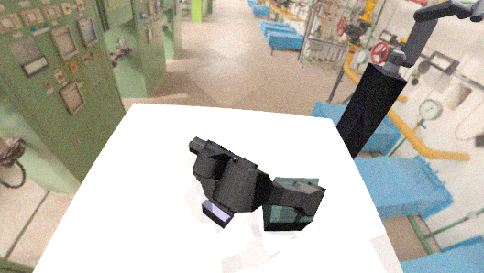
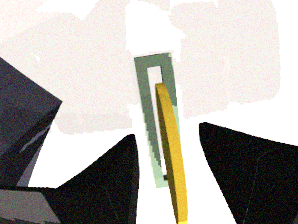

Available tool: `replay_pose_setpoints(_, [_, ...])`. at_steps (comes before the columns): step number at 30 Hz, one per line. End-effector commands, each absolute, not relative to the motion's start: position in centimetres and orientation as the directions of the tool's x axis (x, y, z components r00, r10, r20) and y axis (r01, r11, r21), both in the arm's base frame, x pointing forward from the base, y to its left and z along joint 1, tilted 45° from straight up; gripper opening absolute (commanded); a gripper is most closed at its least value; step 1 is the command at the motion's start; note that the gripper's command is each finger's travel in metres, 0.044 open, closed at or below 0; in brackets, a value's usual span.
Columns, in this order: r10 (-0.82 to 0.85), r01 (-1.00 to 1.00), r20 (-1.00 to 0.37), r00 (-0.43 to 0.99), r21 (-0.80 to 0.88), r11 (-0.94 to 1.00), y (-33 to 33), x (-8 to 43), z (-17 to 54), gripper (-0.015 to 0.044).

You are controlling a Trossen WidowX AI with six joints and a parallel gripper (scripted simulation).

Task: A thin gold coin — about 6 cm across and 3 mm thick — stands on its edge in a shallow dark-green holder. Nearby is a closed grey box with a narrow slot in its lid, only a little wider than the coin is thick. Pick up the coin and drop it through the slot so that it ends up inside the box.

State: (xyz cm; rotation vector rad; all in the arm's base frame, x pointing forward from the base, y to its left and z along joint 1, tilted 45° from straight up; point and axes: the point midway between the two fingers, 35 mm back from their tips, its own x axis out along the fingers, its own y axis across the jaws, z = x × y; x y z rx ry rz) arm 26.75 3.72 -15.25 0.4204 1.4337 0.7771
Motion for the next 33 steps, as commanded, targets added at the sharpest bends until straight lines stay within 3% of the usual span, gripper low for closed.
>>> replay_pose_setpoints(1, [0.701,-0.216,-0.712,-0.045,0.692,0.689,4.3,26.5,-15.6,0.0161])
replay_pose_setpoints(2, [0.701,-0.216,-0.712,-0.045,0.692,0.689,4.3,26.5,-15.7,0.0161])
replay_pose_setpoints(8, [0.701,-0.216,-0.712,-0.045,0.692,0.689,4.3,26.5,-15.7,0.0003])
replay_pose_setpoints(33, [0.696,-0.215,-0.717,-0.043,0.687,0.694,1.8,27.1,-13.5,0.0000])
